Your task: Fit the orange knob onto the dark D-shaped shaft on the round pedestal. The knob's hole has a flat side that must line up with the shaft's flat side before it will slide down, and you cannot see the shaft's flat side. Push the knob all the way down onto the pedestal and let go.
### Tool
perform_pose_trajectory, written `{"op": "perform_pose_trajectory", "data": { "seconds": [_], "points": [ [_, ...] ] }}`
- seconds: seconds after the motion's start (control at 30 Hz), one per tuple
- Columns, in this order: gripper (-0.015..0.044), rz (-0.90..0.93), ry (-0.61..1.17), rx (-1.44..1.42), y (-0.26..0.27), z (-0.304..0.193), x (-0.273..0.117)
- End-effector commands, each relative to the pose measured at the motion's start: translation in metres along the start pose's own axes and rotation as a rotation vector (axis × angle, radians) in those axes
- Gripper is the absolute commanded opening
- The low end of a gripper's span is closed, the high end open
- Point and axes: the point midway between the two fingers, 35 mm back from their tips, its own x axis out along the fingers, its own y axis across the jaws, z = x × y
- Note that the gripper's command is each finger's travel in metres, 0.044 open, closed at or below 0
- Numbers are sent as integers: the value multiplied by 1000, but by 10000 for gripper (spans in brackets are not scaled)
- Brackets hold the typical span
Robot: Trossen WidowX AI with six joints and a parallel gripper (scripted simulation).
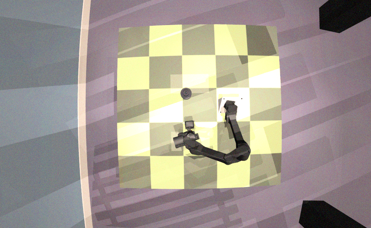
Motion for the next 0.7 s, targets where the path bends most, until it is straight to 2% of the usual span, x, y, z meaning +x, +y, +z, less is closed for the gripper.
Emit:
{"op": "perform_pose_trajectory", "data": {
  "seconds": [0.0, 0.03, 0.23, 0.4, 0.67],
  "points": [
    [204, -3, 0, 6, -1, 0, 1],
    [177, -3, 0, 6, -1, 0, 1],
    [138, -3, 0, 6, -1, 0, 1],
    [6, -8, -4, 12, -4, 3, -14],
    [0, -18, -14, 34, -11, 8, -62]
  ]
}}
